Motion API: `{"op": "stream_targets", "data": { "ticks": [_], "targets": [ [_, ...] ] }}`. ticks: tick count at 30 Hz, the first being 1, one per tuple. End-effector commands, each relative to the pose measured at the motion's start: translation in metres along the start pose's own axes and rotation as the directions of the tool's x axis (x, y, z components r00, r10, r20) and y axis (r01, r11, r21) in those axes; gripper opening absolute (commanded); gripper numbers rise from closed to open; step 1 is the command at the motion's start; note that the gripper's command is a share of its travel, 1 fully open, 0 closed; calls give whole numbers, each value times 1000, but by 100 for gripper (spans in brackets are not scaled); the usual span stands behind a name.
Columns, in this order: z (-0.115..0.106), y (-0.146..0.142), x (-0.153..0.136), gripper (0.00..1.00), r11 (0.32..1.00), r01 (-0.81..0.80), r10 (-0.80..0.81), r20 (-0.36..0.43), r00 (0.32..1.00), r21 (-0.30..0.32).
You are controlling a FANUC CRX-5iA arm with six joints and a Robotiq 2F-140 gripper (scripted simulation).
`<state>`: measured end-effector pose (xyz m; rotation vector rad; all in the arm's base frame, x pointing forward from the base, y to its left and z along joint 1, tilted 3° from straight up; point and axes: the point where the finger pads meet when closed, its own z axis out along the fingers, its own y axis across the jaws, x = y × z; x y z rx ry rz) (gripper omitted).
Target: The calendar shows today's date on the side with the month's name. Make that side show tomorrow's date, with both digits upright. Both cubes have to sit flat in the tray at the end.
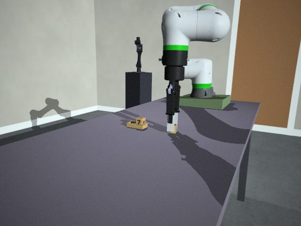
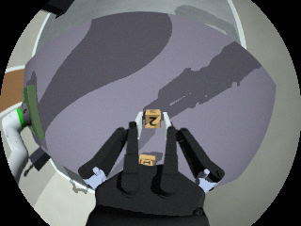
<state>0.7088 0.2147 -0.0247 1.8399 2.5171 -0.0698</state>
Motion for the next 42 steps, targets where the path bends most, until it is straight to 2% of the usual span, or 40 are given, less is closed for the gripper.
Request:
{"op": "stream_targets", "data": {
  "ticks": [1, 34, 35, 42],
  "targets": [
    [0, 0, 0, 36, 1000, 0, 0, 0, 1000, -1],
    [0, 0, 0, 36, 1000, 0, 0, 0, 1000, -1],
    [0, 0, 0, 25, 1000, 0, 0, 0, 1000, -1],
    [0, 0, 0, 25, 1000, 0, 0, 0, 1000, -1]
  ]
}}
